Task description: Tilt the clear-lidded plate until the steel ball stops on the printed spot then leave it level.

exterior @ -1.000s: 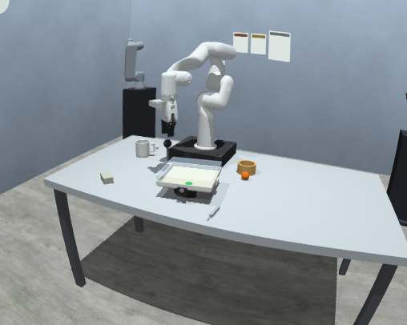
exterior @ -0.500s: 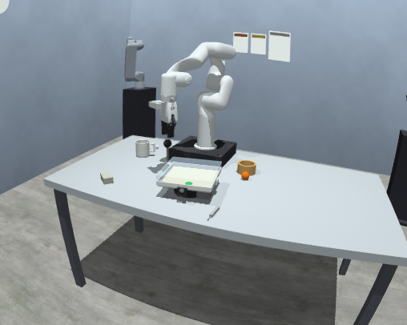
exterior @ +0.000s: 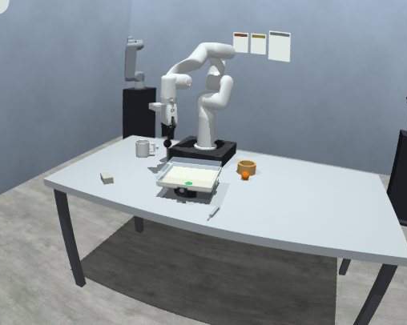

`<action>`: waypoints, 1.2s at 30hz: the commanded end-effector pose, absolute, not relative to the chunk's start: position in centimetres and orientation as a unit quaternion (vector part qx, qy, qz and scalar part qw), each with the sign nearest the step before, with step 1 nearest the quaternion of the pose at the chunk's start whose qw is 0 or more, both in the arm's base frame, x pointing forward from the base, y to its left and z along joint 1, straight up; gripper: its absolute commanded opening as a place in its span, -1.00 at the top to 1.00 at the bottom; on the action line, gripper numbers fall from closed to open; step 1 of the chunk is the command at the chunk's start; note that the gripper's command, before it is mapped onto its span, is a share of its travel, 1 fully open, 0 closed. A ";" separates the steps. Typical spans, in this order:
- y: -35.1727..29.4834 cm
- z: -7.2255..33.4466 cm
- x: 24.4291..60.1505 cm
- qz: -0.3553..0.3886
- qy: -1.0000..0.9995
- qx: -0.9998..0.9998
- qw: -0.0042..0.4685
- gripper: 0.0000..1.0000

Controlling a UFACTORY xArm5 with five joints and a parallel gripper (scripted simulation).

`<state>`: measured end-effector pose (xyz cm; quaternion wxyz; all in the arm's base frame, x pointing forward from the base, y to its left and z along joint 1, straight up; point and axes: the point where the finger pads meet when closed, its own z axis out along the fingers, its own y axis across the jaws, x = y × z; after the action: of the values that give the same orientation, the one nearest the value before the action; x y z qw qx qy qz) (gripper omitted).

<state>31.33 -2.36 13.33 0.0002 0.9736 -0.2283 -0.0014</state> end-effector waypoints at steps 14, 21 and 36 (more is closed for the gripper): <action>-2.3 12.4 31.5 0.000 -0.228 0.974 0.000 -0.24; -2.3 12.3 31.5 0.000 -0.228 0.974 0.000 -0.24; -2.3 12.3 31.5 0.000 -0.228 0.974 0.000 -0.24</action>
<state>31.41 -2.31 12.15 0.0002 0.9736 -0.2283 -0.0015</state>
